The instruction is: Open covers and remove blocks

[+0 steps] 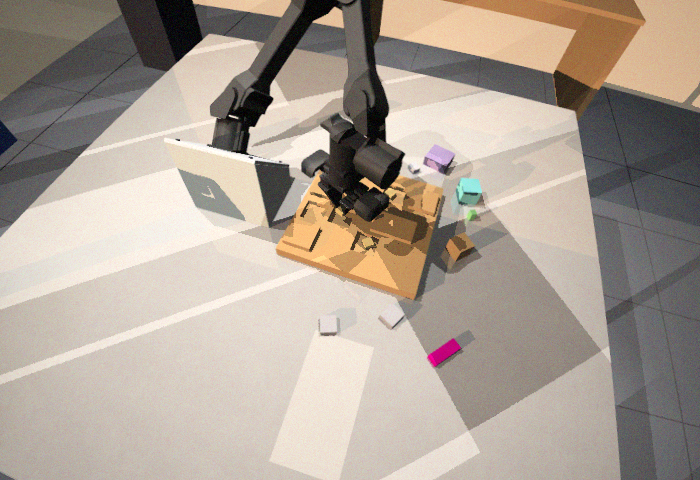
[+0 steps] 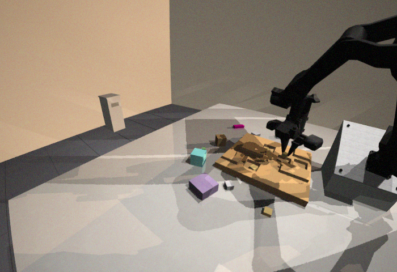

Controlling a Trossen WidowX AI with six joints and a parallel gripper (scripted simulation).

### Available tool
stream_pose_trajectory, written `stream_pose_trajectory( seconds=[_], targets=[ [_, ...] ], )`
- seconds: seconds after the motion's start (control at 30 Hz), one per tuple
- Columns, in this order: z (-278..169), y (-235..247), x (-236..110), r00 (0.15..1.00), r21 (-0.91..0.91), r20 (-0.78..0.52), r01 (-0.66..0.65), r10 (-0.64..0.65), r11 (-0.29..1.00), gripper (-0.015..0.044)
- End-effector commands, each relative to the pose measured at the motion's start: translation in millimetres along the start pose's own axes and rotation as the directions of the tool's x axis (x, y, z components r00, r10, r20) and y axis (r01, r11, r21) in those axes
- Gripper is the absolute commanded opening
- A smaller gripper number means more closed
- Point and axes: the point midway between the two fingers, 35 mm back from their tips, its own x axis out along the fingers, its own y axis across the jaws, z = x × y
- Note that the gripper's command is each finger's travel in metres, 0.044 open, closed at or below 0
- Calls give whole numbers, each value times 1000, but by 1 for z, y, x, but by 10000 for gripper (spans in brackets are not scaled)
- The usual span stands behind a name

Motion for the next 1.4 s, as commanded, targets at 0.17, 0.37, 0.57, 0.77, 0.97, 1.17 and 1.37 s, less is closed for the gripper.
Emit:
stream_pose_trajectory(
  seconds=[0.17, 0.37, 0.57, 0.77, 0.97, 1.17, 1.37],
  targets=[
    [0, -1, -14, 1000, -7, -3, 3, -3, 1000, 80],
    [0, -1, -23, 1000, -6, -3, 3, -3, 1000, 80],
    [0, -2, -38, 1000, -6, -5, 4, -4, 1000, 80],
    [0, -1, -54, 1000, -6, -5, 4, -4, 1000, 80],
    [0, 0, -66, 1000, -6, -4, 3, -3, 1000, 80],
    [16, 3, -67, 1000, -4, -16, 7, -7, 1000, 80],
    [38, 10, -67, 1000, -2, -28, 13, -13, 1000, 80]
  ],
)
